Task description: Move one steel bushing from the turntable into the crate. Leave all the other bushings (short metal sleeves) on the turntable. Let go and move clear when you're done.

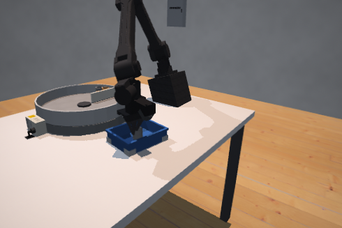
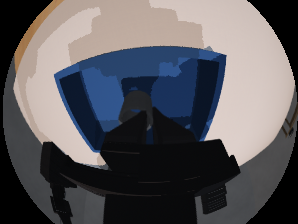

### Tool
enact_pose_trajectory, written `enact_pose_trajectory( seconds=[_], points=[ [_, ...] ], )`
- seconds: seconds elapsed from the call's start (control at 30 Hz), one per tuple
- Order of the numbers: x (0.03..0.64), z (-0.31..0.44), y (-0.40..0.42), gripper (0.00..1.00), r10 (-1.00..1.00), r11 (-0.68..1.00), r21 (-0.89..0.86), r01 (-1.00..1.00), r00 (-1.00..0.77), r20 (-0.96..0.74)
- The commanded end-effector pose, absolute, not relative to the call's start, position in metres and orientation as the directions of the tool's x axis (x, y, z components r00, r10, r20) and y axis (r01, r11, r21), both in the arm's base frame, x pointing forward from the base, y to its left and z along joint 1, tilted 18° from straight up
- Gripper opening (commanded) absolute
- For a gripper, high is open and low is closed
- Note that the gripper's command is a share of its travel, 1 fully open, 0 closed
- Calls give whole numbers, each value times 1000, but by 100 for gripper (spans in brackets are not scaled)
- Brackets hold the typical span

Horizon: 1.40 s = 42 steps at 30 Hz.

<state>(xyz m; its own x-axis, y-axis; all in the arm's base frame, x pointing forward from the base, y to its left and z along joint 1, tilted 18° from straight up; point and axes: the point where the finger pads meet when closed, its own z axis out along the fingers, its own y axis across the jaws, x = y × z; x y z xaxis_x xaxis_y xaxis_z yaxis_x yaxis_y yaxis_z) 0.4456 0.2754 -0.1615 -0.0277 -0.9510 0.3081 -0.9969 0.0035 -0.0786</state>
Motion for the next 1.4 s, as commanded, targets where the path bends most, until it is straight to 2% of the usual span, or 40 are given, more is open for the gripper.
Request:
enact_pose_trajectory(
  seconds=[0.0, 1.37],
  points=[
    [472, -141, 287, 0, -964, 7, -136, -991, -43, 264],
    [467, -156, 280, 0, -960, 6, -119, -993, -39, 277]
  ],
)
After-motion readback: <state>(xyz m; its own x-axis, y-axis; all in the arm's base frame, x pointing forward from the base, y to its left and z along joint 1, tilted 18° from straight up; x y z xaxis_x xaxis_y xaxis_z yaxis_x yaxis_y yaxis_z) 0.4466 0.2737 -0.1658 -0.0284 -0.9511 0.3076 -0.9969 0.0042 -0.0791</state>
